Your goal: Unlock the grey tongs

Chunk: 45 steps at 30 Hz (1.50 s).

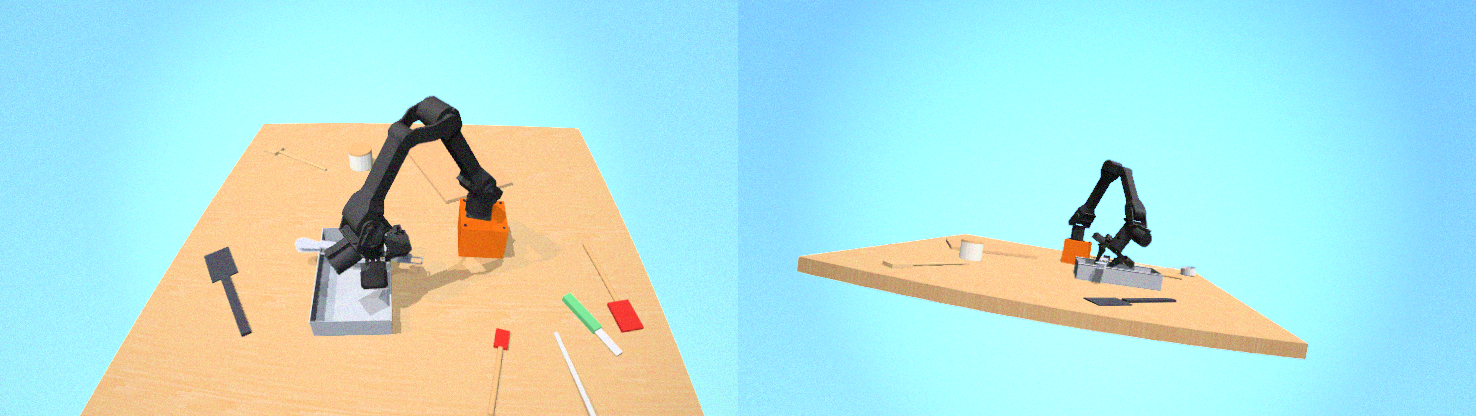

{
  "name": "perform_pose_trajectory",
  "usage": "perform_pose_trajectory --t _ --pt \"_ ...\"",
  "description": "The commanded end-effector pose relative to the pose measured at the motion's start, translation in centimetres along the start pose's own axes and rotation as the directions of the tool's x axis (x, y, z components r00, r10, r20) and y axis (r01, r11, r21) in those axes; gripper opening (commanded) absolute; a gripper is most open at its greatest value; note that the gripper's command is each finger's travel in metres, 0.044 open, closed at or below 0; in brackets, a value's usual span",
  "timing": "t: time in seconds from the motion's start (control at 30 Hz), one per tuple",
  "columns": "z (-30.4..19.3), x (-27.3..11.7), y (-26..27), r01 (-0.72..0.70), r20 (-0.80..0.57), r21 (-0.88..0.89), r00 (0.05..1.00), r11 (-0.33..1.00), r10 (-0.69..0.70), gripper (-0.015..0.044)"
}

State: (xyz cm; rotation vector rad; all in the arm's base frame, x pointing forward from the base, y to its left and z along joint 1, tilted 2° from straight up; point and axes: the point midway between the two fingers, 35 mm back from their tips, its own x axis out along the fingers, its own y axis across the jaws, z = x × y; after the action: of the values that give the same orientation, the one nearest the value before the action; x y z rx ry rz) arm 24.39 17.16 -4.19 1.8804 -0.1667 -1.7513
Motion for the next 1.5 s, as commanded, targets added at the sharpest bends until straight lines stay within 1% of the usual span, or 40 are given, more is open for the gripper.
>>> perform_pose_trajectory --t 0.0,0.43,0.6,0.67,0.7,0.83,0.9,1.23,1.33,1.47 --pt "0.0 -0.1 0.0 0.000 0.000 0.002 1.000 1.000 0.000 0.0129" --pt "0.0 -0.1 0.0 0.000 0.000 0.002 1.000 1.000 0.000 0.0042" --pt "0.0 -0.1 0.0 0.000 0.000 0.002 1.000 1.000 0.000 -0.0089" --pt "-0.1 -0.8 0.4 0.000 0.000 0.001 1.000 1.000 0.000 -0.0142" --pt "-0.2 -1.6 0.8 0.000 0.000 0.000 1.000 1.000 0.000 -0.0150" --pt "-0.1 -5.7 3.1 -0.003 0.001 -0.004 1.000 1.000 0.003 -0.0150" --pt "0.0 -6.7 3.8 -0.004 0.001 -0.005 1.000 1.000 0.004 -0.0150" --pt "0.0 -6.7 3.8 0.011 0.006 0.004 1.000 1.000 -0.011 -0.0150" --pt "0.1 -6.4 3.8 0.070 0.020 0.037 0.997 0.997 -0.071 -0.0150" --pt "0.0 -6.1 3.8 0.185 0.036 0.102 0.981 0.977 -0.189 -0.0150"
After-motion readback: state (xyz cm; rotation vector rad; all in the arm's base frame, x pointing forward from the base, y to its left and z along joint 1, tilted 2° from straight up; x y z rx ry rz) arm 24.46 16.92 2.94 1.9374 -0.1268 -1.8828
